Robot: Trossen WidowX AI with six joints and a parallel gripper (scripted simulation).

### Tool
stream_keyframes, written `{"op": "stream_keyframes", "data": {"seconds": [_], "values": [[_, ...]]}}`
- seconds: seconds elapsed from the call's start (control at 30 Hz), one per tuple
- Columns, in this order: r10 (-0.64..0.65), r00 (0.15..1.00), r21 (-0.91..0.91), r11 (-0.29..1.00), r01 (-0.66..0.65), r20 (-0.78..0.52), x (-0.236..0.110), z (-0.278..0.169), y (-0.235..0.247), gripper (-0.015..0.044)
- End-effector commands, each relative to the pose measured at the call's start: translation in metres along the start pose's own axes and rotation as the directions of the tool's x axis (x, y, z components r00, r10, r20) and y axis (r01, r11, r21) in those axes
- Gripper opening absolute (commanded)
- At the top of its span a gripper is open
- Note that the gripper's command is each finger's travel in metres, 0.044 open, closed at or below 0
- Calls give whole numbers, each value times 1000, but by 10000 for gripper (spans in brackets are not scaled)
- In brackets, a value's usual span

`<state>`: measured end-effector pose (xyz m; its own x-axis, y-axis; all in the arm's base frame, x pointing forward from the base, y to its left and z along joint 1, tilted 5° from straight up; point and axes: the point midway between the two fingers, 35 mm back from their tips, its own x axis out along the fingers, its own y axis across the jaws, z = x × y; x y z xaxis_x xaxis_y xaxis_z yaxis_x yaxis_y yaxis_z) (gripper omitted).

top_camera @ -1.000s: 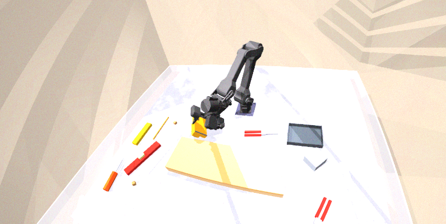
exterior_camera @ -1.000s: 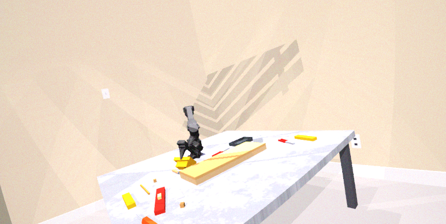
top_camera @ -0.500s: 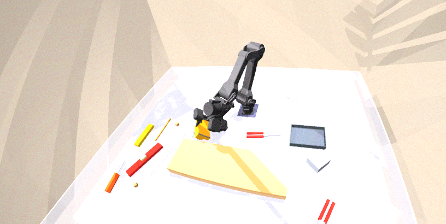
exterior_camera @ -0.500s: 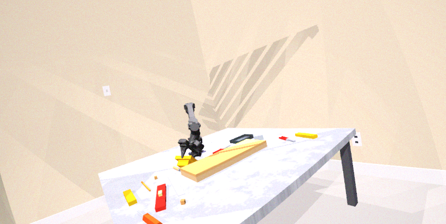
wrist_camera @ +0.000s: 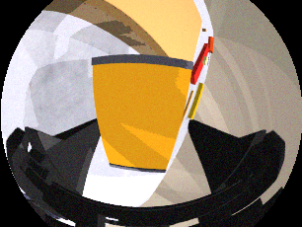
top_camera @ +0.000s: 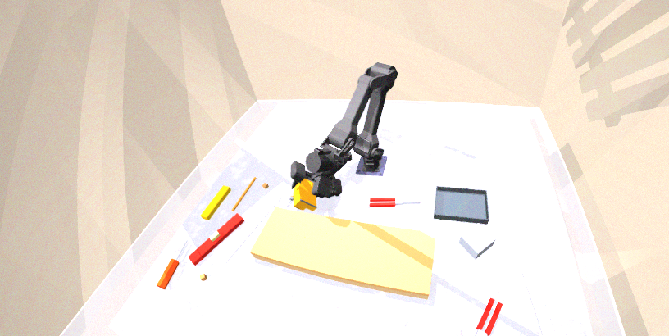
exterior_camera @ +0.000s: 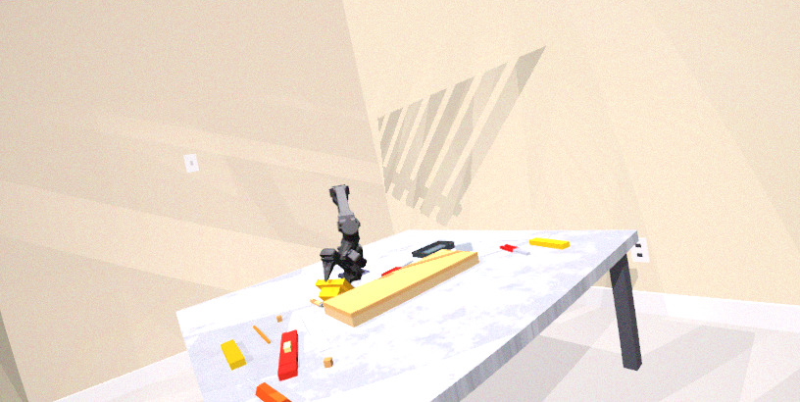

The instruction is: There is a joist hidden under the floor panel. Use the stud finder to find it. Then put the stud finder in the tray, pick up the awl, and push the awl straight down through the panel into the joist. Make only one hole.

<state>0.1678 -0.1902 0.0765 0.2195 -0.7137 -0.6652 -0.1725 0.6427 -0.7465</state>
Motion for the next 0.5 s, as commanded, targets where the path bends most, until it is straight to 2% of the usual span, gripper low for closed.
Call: {"op": "stream_keyframes", "data": {"seconds": [0.0, 0.47], "values": [[-7, 1000, 6, 1000, 7, 0, -5, 0, -2, 440], [-3, 1000, 4, 1000, 3, -2, -20, 0, -1, 440]]}}
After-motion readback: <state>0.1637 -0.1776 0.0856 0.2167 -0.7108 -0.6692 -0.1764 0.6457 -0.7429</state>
